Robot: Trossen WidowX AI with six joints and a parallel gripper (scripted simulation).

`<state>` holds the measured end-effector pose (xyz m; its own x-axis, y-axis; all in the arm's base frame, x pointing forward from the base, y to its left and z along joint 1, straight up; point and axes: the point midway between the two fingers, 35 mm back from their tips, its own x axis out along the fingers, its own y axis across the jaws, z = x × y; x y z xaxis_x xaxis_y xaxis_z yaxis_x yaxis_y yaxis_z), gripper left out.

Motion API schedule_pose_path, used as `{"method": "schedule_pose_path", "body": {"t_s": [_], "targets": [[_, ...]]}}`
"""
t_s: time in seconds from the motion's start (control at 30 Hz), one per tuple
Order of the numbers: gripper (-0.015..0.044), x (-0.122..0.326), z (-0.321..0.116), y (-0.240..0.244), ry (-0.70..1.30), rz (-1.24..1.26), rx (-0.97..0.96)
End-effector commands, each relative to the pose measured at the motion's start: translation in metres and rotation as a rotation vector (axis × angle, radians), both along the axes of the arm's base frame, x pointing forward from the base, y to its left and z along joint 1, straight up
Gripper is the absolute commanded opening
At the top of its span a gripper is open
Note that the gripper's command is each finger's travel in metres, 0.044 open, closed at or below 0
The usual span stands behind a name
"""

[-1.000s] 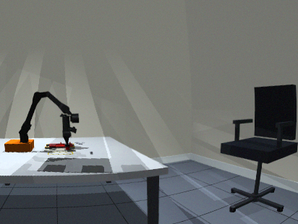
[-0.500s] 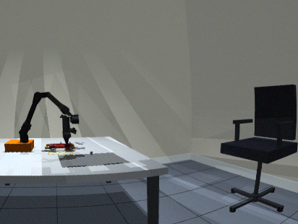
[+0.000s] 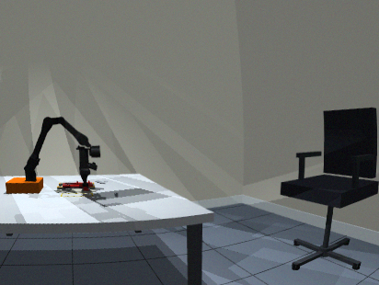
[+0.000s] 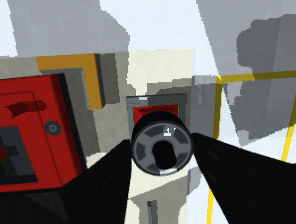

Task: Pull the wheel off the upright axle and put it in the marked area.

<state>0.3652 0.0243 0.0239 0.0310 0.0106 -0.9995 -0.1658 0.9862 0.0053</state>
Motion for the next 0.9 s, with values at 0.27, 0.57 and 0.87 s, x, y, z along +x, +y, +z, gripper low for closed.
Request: {"method": "schedule_pose_path", "body": {"t_s": [0.27,0.57,0.87], "targets": [[0.0,0.0011,0.0063,0.0001,-0.006,0.0,0.0],[0.0,0.0011,0.0092,0.0001,-0.006,-0.001,-0.001],[0.0,0.0011,0.0122,0.0001,-0.006,-0.001,-0.001]]}}
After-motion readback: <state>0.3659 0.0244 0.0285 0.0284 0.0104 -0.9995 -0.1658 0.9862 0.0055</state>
